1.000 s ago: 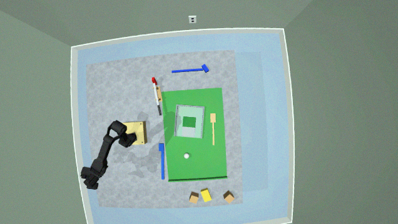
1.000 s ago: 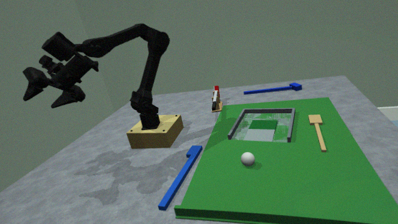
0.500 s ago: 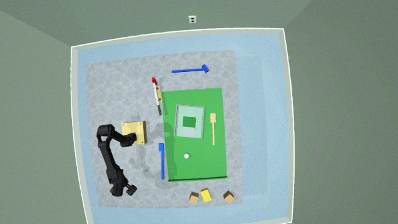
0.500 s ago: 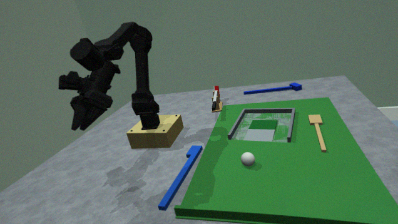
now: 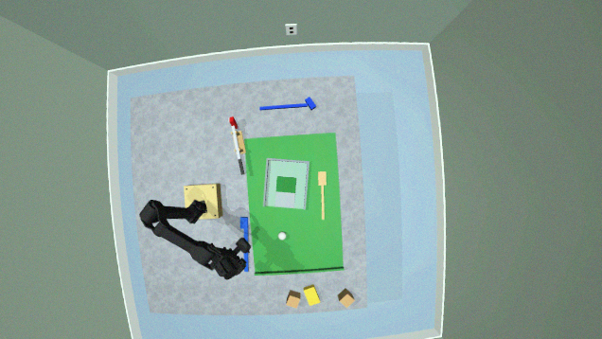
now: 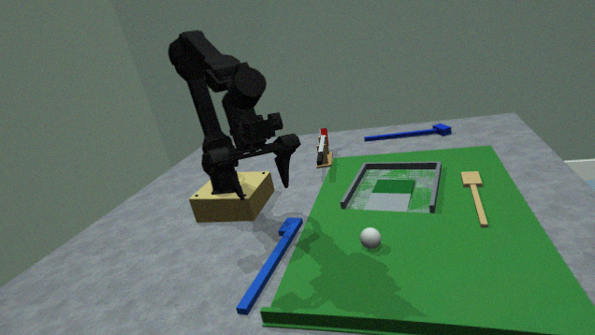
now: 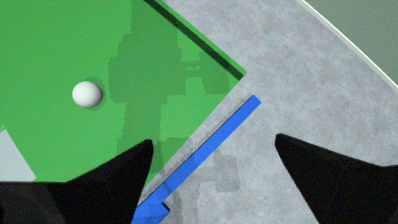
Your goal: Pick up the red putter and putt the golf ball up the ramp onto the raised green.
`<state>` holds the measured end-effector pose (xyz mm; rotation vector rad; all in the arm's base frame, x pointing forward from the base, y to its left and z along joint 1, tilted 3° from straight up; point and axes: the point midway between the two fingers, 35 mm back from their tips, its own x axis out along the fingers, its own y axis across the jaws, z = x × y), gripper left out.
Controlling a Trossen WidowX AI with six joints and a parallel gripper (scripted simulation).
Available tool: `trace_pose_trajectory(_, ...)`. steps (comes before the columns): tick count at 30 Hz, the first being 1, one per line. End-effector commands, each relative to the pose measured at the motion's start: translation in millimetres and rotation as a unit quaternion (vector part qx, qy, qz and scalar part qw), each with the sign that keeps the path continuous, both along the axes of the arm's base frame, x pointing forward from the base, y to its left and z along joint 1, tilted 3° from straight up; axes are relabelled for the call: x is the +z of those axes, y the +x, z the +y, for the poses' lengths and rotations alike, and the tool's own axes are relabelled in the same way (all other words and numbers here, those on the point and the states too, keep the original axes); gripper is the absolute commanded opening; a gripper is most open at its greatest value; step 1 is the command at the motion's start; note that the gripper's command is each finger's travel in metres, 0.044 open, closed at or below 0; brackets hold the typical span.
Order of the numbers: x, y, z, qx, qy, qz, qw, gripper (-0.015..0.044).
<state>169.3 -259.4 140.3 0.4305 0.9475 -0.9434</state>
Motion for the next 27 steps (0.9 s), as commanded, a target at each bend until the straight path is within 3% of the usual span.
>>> trace_pose_trajectory(1, -13, 53, 45, 0.189, 0.014, 0.044, 0.981, 0.044)
trace_pose_trajectory(8, -30, 112, 145, 0.493, 0.012, 0.103, 0.864, 0.044)
trace_pose_trajectory(15, -45, 128, 258, 0.745, -0.006, 0.139, 0.653, 0.044)
trace_pose_trajectory(24, -59, 95, 385, 0.93, -0.033, 0.144, 0.335, 0.044)
trace_pose_trajectory(27, -59, 91, 397, 0.939, -0.035, 0.143, 0.31, 0.044)
